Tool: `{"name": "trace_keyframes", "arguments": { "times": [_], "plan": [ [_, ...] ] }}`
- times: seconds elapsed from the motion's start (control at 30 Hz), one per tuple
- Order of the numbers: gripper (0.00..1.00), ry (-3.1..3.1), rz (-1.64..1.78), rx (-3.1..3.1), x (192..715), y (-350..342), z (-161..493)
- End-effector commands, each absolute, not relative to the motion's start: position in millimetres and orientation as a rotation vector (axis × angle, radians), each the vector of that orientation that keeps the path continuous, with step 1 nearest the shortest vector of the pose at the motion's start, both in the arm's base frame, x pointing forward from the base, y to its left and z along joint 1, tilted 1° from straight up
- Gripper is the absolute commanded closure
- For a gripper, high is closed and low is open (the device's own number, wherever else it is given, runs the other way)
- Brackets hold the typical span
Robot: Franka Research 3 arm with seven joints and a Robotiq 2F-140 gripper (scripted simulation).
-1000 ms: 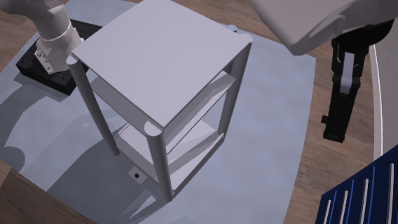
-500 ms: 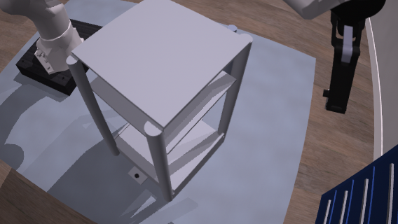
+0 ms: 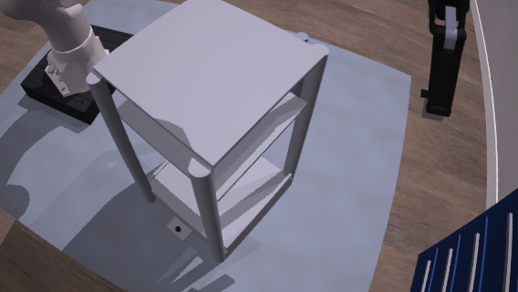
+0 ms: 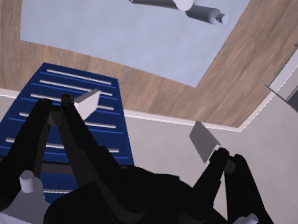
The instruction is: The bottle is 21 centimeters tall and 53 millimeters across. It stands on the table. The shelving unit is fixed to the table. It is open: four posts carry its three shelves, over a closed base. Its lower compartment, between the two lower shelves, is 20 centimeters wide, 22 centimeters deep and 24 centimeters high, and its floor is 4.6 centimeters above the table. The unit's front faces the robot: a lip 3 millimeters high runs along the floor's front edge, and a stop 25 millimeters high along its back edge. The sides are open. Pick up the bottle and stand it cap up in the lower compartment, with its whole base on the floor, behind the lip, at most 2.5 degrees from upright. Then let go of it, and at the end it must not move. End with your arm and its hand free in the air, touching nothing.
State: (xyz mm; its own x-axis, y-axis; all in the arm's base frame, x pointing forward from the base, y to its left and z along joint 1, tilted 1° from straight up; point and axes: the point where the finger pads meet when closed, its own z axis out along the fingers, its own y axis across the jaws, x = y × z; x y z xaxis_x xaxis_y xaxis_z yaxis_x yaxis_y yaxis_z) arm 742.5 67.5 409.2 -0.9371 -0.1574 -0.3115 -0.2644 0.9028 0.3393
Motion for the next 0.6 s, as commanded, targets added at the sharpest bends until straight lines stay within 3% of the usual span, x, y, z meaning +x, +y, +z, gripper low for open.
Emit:
{"name": "trace_keyframes", "arguments": {
  "times": [0.0,0.57],
  "plan": [
    [0.00,2.803,0.535,-0.338,735,87,409],
    [0.00,2.828,0.487,-0.431,711,132,408]
  ]
}}
